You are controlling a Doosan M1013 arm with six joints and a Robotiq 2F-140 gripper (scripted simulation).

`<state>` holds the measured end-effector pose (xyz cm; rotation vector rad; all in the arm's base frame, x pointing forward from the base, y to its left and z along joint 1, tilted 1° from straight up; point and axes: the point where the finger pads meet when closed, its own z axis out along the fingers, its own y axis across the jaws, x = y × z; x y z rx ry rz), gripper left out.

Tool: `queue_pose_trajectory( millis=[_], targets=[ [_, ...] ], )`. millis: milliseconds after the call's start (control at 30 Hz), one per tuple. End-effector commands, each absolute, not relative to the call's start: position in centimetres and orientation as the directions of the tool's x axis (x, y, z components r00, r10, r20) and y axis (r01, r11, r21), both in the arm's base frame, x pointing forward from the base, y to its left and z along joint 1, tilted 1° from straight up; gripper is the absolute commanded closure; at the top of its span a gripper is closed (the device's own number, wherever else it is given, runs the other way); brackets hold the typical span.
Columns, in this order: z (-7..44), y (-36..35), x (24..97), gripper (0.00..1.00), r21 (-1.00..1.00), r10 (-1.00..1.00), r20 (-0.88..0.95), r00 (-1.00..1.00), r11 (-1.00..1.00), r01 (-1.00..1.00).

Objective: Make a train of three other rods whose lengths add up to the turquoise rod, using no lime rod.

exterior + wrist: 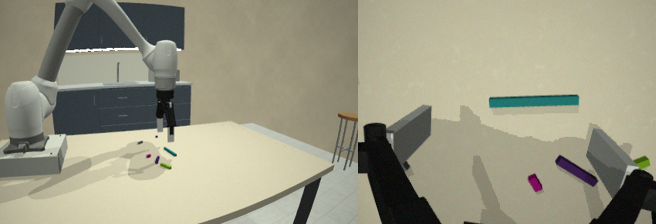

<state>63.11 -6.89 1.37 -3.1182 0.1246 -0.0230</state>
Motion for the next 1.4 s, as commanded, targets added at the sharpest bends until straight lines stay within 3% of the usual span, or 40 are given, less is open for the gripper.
queue_pose_trajectory(
  millis=[0,1133,1367],
  targets=[
    [1.25,-7.18,62.75,0.0,-0.018,-0.084,0.012,0.996,-0.996,-0.084],
    [1.25,-7.18,62.75,0.0,-0.018,-0.085,0.012,0.996,-0.996,-0.085],
    [1.25,-7.31,62.61,0.0,-0.019,-0.189,0.01,0.982,-0.982,-0.189]
  ],
)
